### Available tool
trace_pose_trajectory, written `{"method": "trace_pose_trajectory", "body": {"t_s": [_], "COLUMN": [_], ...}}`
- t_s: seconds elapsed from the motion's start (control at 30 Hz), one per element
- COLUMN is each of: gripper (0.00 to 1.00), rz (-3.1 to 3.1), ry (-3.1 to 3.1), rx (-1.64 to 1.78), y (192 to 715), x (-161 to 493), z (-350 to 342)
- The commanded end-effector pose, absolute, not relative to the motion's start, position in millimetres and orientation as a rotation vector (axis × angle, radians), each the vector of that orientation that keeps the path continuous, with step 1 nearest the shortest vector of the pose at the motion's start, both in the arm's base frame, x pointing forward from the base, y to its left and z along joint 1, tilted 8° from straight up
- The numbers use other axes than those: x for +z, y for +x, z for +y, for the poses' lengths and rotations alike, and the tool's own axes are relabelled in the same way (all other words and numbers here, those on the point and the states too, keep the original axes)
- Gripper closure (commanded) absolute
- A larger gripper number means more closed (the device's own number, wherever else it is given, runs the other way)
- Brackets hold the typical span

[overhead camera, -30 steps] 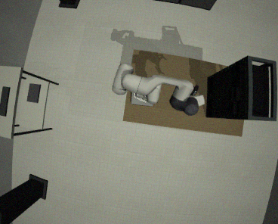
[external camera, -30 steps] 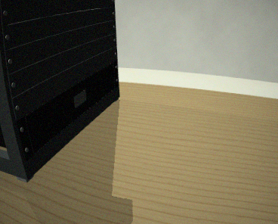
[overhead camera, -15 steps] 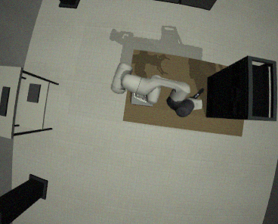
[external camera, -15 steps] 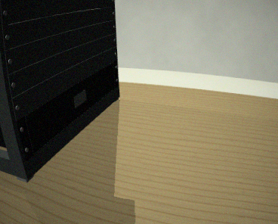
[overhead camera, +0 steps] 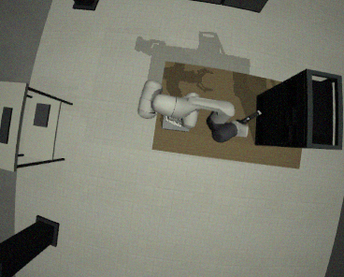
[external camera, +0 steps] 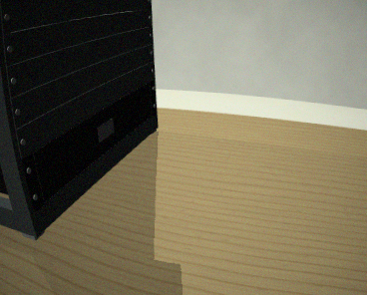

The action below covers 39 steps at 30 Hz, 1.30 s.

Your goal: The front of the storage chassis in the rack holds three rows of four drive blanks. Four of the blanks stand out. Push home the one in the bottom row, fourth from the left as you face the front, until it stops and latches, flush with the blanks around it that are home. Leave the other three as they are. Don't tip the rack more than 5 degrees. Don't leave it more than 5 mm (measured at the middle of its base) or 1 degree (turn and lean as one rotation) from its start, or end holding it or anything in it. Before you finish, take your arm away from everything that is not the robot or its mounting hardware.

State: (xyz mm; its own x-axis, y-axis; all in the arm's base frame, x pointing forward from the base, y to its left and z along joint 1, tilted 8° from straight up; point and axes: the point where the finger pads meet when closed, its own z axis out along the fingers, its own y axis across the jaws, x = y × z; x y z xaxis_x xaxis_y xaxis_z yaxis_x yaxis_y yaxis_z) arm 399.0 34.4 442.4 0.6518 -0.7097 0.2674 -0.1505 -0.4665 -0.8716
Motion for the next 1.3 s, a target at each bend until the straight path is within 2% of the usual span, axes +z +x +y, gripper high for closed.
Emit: {"method": "trace_pose_trajectory", "body": {"t_s": [0.0, 0.5, 1.27], "gripper": [0.0, 0.0, 0.0], "rz": [0.722, 0.837, 0.899], "ry": [-1.866, -1.615, -1.469], "rx": [-0.898, -1.008, -1.059], "y": [425, 463, 486], "x": [459, 475, 483], "z": [25, 23, 22]}}
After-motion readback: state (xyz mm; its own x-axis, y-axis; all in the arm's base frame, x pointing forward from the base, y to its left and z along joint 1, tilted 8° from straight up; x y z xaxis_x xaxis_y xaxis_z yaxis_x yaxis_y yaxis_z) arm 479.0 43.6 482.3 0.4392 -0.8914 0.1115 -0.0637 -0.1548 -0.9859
